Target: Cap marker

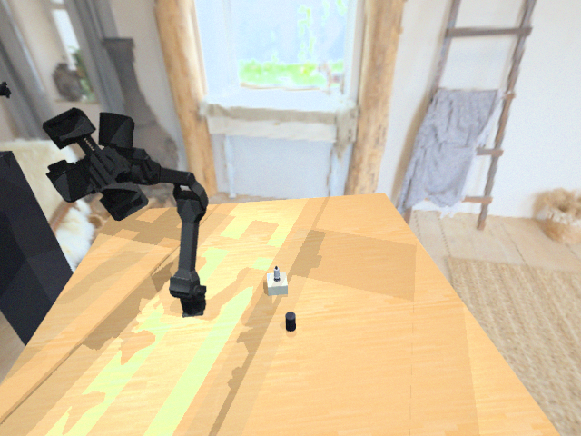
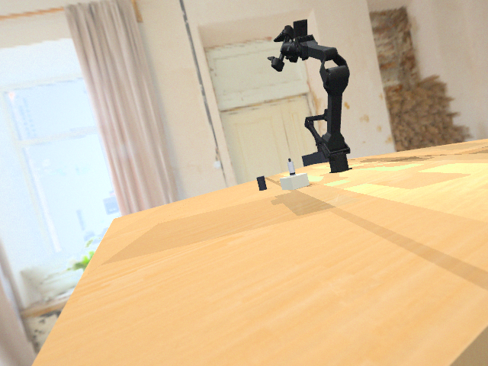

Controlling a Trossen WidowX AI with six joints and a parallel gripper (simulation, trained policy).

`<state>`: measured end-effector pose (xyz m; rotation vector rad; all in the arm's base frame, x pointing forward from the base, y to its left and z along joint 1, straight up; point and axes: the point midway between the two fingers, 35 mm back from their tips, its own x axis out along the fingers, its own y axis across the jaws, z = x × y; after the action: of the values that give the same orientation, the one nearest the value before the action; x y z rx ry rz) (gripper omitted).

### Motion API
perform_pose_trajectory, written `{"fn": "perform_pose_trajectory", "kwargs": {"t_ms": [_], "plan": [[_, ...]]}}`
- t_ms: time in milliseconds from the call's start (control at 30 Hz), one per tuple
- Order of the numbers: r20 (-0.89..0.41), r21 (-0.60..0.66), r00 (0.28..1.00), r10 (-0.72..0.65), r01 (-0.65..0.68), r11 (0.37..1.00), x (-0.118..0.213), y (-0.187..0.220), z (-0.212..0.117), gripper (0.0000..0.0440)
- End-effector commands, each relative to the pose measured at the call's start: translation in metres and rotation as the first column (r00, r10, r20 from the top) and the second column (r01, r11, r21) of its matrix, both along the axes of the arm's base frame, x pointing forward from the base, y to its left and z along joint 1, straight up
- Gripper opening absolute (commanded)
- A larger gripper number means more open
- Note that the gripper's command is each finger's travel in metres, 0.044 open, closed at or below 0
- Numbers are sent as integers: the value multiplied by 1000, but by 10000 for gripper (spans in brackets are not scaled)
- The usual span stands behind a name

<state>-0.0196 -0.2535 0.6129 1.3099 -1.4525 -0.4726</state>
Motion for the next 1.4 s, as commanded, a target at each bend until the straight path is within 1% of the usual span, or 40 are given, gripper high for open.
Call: {"fn": "perform_pose_trajectory", "kwargs": {"t_ms": [0, 200, 233, 267, 800, 1367], "plan": [[0, 8, 1000, 5, -5, 1000, 1, -2, -2, 375], [-3, 61, 999, 44, -44, 997, 11, -11, -13, 225], [-6, 71, 999, 51, -51, 996, 13, -13, -15, 209], [-8, 81, 998, 58, -57, 995, 15, -15, -18, 207], [-34, 238, 986, 166, -153, 959, 49, -37, -54, 250], [-55, 402, 956, 289, -243, 883, 91, -54, -96, 287]]}}
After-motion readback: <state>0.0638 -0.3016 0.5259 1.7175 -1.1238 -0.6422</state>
